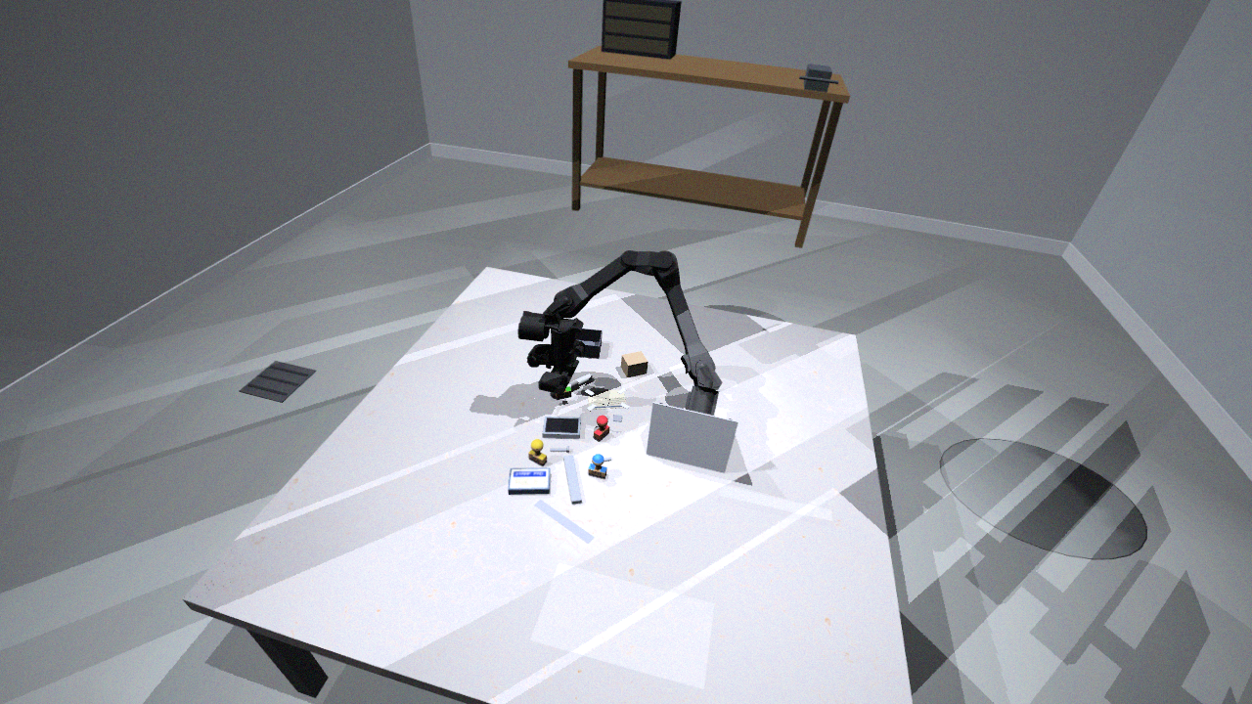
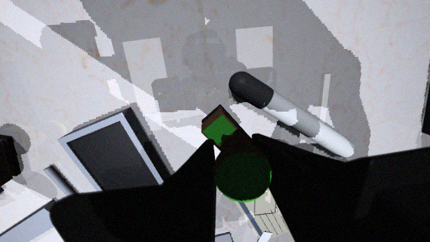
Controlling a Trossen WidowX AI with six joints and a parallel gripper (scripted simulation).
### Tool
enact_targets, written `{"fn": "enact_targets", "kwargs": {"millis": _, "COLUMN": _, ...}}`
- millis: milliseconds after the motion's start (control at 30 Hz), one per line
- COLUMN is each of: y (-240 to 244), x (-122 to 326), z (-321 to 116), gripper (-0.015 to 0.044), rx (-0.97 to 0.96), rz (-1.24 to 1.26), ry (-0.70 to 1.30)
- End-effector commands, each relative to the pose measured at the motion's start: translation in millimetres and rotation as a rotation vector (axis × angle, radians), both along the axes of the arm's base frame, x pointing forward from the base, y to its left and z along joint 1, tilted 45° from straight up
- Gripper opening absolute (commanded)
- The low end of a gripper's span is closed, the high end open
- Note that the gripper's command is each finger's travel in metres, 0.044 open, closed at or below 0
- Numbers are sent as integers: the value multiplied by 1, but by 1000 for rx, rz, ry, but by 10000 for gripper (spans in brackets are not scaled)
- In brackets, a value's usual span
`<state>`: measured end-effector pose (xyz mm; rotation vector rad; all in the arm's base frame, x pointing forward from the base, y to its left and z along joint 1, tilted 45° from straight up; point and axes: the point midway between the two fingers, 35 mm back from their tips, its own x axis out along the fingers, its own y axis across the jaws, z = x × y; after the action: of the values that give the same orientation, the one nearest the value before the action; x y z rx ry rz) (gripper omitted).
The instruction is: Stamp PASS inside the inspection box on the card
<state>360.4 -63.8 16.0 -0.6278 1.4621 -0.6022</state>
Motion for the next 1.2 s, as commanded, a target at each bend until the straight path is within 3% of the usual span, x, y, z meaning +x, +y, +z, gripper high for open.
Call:
{"fn": "enact_targets", "kwargs": {"millis": 0, "y": 2, "x": 0, "z": 2, "gripper": 0, "rx": 3, "rz": -4, "ry": -1}}
{"fn": "enact_targets", "kwargs": {"millis": 1167, "y": 14, "x": 0, "z": 13, "gripper": 0, "rx": 5, "rz": -3, "ry": -1}}
